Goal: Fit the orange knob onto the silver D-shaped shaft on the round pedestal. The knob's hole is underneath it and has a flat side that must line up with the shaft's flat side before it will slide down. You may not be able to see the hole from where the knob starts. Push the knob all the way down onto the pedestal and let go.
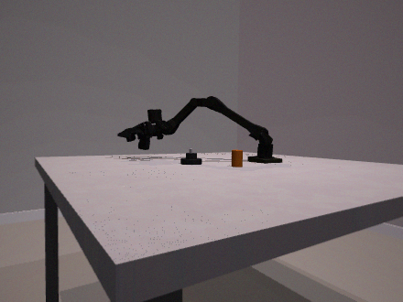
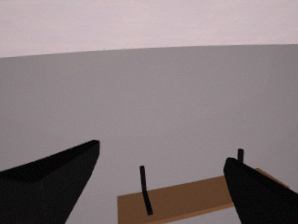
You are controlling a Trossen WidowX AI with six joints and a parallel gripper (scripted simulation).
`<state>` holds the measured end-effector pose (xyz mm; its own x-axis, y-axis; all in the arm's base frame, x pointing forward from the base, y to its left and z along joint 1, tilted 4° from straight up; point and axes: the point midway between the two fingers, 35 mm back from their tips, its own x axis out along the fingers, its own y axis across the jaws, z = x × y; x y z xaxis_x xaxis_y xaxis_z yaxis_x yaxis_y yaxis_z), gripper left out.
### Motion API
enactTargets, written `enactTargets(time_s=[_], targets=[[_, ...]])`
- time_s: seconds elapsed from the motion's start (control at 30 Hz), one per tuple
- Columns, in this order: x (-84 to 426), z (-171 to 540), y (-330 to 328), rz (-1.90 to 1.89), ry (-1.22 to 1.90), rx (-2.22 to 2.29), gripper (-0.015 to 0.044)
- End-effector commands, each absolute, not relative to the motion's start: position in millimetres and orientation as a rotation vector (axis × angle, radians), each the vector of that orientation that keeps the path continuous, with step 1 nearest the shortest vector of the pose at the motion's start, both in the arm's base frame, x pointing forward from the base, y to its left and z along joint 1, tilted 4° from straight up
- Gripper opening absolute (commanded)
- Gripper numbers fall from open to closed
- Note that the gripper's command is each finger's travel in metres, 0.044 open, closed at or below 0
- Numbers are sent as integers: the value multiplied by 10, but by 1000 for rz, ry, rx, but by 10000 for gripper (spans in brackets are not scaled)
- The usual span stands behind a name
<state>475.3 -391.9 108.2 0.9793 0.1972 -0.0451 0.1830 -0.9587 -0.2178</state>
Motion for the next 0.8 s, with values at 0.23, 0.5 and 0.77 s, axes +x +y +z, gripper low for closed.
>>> enactTargets(time_s=[0.23, 0.5, 0.77], targets=[[5190, 1250, -3232, 297, -179, -2262, 440], [5411, 1346, -2471, 452, -7, -1657, 440], [5421, 1386, -1812, 533, 188, -1184, 440]])
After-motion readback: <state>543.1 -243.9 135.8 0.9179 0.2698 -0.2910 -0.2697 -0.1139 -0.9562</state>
